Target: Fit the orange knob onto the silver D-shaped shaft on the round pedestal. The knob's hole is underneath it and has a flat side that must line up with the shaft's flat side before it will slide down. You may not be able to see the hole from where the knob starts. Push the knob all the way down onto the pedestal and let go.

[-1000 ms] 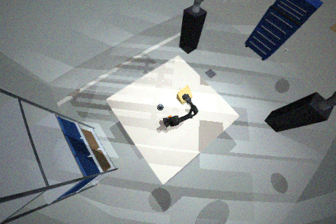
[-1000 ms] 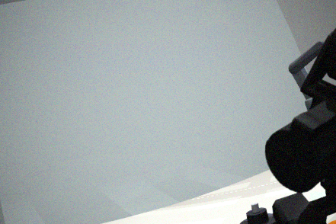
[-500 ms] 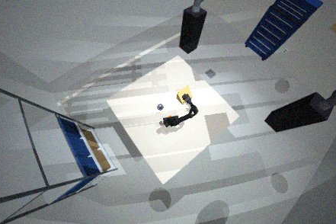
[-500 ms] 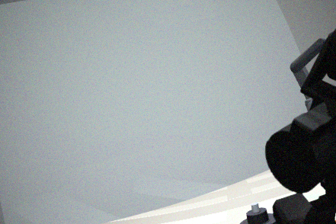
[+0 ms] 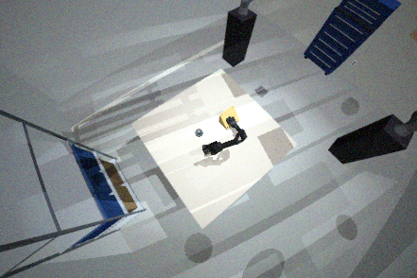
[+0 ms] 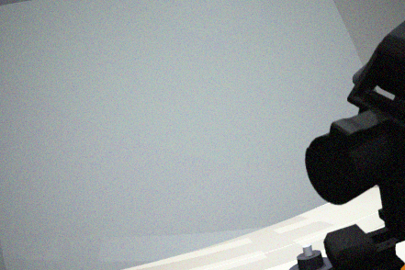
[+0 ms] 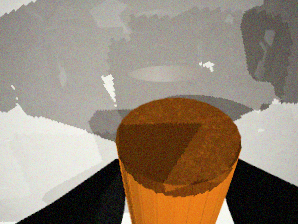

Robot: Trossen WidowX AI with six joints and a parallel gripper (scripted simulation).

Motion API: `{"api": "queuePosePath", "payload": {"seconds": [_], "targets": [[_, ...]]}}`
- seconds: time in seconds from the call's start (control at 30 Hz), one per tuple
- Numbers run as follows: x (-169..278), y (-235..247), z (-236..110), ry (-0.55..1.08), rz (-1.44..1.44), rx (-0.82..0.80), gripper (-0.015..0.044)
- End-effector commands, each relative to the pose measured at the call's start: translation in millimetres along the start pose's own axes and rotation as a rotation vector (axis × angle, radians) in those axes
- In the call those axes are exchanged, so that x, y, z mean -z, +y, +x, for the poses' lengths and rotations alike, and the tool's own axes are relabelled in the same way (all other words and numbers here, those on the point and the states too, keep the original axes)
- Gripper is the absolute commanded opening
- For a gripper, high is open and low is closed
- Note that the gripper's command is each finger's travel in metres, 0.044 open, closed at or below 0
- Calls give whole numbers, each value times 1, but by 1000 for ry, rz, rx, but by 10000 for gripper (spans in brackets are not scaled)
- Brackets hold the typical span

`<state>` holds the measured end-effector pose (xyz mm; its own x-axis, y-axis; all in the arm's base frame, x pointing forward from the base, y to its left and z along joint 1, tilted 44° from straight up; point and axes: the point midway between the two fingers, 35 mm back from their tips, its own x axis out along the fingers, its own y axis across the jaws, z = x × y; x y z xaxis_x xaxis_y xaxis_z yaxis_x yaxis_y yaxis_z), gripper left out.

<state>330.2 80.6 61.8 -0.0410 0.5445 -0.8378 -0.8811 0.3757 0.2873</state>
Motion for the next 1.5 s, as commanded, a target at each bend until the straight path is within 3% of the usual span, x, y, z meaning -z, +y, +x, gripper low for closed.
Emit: {"api": "queuePosePath", "payload": {"seconds": [0.0, 1.47], "targets": [[5, 1, -1, -61, 0, -1, 179], [53, 0, 0, -821, 4, 1, 179]]}}
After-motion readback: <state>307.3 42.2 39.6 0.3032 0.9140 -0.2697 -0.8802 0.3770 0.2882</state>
